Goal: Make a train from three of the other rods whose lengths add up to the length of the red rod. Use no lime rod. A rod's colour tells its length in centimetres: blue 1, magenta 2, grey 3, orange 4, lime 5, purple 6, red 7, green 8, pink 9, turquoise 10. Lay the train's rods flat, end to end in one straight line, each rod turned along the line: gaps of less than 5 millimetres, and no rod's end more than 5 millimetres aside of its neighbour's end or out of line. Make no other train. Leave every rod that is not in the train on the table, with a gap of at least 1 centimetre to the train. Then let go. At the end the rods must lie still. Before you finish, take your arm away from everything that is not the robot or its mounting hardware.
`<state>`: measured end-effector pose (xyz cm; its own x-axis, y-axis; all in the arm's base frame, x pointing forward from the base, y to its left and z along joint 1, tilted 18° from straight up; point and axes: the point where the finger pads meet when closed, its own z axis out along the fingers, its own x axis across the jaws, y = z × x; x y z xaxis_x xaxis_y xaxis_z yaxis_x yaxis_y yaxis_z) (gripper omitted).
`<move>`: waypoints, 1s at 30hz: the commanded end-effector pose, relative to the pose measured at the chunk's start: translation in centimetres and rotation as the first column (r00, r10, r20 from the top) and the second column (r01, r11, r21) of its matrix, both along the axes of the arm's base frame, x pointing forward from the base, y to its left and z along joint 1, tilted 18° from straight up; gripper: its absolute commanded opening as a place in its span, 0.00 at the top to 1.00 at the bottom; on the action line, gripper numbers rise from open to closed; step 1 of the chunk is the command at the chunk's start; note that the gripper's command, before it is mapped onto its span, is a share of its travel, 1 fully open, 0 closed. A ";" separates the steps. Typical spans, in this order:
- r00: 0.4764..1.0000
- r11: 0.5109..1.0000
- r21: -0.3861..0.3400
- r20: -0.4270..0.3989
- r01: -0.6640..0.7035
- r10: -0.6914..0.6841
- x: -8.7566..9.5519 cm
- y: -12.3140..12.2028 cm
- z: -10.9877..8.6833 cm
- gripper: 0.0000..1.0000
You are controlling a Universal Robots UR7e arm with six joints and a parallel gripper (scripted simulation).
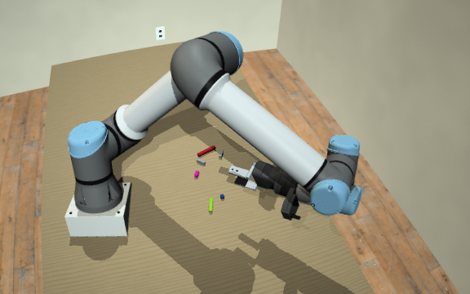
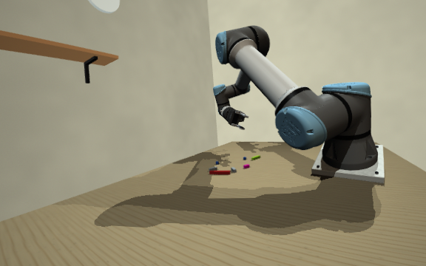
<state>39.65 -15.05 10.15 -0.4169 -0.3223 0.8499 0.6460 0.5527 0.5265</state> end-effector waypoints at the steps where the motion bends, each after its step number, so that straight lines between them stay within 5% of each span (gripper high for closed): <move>1: 1.000 1.000 -0.001 0.001 0.000 0.000 0.0 0.0 0.1 0.00; 30: 0.999 1.000 -0.004 0.053 0.009 -0.008 -0.5 0.2 0.1 0.00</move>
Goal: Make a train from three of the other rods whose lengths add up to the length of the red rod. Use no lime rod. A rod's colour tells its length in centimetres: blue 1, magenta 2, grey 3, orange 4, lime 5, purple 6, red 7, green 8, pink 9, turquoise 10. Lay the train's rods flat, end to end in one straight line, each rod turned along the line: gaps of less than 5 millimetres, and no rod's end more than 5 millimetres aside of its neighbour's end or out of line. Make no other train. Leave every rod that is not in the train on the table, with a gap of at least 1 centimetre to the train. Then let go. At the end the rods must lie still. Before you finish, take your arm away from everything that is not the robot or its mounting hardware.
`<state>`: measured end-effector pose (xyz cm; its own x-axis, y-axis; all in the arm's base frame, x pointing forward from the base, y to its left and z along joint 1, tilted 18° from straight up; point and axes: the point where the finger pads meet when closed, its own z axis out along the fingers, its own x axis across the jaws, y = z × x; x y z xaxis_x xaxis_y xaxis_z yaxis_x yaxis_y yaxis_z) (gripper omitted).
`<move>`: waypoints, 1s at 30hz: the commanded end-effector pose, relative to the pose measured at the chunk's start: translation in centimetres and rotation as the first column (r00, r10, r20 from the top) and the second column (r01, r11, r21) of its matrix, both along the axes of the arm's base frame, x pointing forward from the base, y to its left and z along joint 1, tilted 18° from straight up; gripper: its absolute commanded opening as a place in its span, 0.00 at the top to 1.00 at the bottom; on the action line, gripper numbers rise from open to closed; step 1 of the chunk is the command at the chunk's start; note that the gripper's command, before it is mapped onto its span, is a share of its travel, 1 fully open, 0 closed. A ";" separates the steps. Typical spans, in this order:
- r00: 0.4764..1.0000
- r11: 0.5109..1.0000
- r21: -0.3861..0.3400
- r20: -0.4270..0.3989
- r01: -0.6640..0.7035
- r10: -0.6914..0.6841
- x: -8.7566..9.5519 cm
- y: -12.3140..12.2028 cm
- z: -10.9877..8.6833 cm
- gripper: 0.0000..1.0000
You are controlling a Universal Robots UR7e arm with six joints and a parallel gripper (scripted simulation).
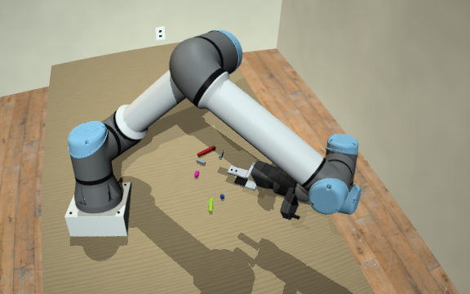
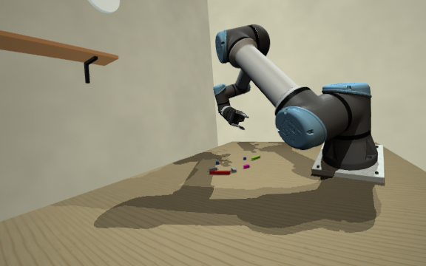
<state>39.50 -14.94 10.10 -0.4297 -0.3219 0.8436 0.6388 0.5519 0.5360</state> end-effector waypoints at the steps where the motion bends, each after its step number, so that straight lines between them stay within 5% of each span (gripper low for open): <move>1: 0.999 1.000 -0.005 0.050 0.009 -0.009 -0.4 0.1 0.2 0.00; 6: 0.995 1.000 -0.008 0.094 0.013 -0.012 -0.7 0.3 0.2 0.00; 21: 0.918 0.999 -0.036 0.396 0.022 -0.006 -2.9 1.9 -0.2 0.00; 30: 0.790 0.997 -0.074 0.612 0.007 0.040 -4.4 3.2 -0.7 0.00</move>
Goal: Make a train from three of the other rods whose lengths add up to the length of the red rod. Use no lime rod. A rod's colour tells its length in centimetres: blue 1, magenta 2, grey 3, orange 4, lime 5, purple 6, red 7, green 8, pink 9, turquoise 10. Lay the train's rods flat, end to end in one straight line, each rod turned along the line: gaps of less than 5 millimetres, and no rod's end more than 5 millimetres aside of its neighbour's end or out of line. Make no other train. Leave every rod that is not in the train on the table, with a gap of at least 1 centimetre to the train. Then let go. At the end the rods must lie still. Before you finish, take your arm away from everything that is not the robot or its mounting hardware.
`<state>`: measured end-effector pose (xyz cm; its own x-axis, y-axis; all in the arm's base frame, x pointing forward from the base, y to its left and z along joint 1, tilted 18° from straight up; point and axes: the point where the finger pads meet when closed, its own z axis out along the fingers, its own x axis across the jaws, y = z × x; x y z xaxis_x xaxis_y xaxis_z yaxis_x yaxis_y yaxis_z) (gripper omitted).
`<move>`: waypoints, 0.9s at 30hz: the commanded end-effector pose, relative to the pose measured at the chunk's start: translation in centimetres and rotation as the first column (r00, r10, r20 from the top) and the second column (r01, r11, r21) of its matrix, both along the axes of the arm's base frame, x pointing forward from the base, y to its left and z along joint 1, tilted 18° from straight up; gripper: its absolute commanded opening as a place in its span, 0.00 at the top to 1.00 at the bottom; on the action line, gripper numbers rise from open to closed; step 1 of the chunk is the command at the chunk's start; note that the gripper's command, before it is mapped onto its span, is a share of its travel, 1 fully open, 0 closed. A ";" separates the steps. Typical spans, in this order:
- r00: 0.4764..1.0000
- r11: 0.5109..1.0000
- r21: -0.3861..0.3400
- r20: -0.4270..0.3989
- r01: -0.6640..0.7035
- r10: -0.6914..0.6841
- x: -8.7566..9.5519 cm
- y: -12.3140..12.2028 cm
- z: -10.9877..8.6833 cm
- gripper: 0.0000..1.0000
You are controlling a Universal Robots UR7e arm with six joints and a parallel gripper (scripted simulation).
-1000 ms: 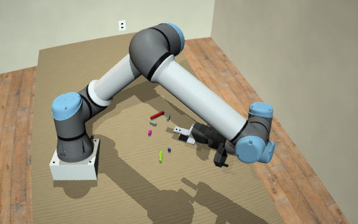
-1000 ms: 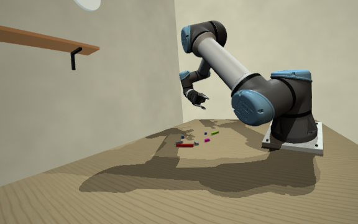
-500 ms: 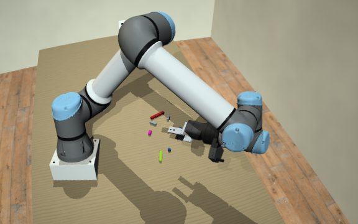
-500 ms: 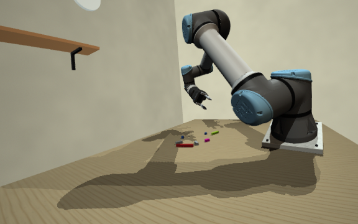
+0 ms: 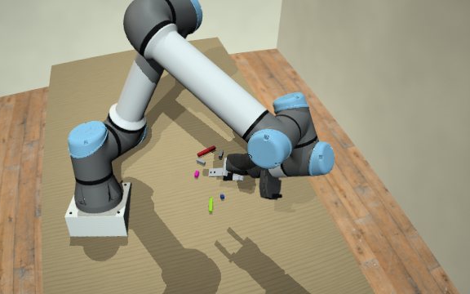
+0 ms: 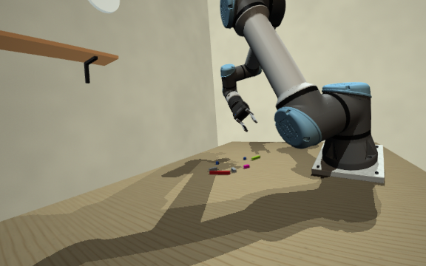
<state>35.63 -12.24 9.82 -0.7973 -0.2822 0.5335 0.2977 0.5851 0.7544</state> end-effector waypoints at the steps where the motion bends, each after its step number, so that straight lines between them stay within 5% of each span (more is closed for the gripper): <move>1: 0.986 0.999 -0.032 0.163 -0.020 0.025 -0.7 0.6 -0.5 0.00; 8: 0.958 0.997 -0.064 0.282 -0.040 0.056 -1.4 1.3 -0.9 0.00; 16: 0.869 0.987 -0.138 0.476 -0.080 0.137 -2.7 2.5 -1.7 0.00; 27: 0.725 0.962 -0.245 0.639 -0.124 0.256 -3.8 3.8 -2.8 0.00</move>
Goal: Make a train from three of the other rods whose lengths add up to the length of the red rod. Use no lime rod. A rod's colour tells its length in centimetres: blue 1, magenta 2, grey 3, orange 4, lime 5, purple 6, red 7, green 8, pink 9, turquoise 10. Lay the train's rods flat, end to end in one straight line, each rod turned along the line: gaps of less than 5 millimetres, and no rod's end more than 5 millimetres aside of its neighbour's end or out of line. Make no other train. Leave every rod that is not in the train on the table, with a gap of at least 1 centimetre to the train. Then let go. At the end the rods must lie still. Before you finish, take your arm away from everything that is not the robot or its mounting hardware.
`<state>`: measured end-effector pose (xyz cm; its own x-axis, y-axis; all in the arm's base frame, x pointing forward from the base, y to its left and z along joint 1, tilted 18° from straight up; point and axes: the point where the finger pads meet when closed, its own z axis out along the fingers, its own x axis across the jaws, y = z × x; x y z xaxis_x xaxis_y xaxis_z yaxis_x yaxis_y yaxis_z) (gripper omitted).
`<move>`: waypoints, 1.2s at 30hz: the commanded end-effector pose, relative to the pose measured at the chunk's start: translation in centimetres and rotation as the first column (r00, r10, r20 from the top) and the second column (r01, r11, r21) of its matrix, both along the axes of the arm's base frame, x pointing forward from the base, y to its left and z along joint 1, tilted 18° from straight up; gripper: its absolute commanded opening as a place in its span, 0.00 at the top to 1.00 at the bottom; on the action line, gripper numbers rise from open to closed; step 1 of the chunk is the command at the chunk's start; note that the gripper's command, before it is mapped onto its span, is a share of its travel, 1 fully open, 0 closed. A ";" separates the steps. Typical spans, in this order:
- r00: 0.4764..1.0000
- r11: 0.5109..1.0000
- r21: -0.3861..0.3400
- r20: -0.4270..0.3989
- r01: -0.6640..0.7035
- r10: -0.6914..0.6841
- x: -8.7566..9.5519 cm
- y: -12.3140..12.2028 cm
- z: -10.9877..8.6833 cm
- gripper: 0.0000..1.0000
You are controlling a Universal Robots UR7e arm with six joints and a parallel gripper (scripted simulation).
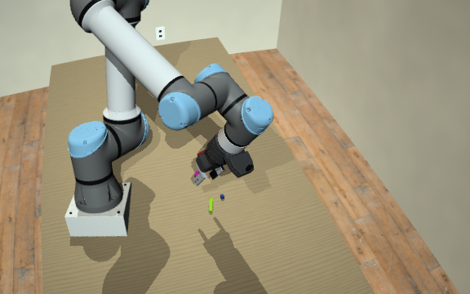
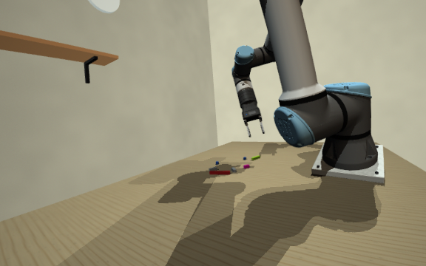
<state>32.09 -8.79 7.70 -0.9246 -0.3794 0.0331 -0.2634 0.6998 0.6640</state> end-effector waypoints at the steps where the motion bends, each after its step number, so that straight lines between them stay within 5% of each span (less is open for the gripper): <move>1: 0.988 0.996 -0.063 0.141 -0.058 0.066 -0.4 0.6 -0.8 0.00; 13: 0.911 0.964 -0.217 0.348 -0.152 0.222 -1.6 2.1 -2.4 0.00; 26: 0.828 0.918 -0.341 0.441 -0.202 0.346 -2.3 3.1 -3.6 0.00; 36: 0.807 0.905 -0.369 0.456 -0.212 0.376 -2.4 3.3 -3.9 0.00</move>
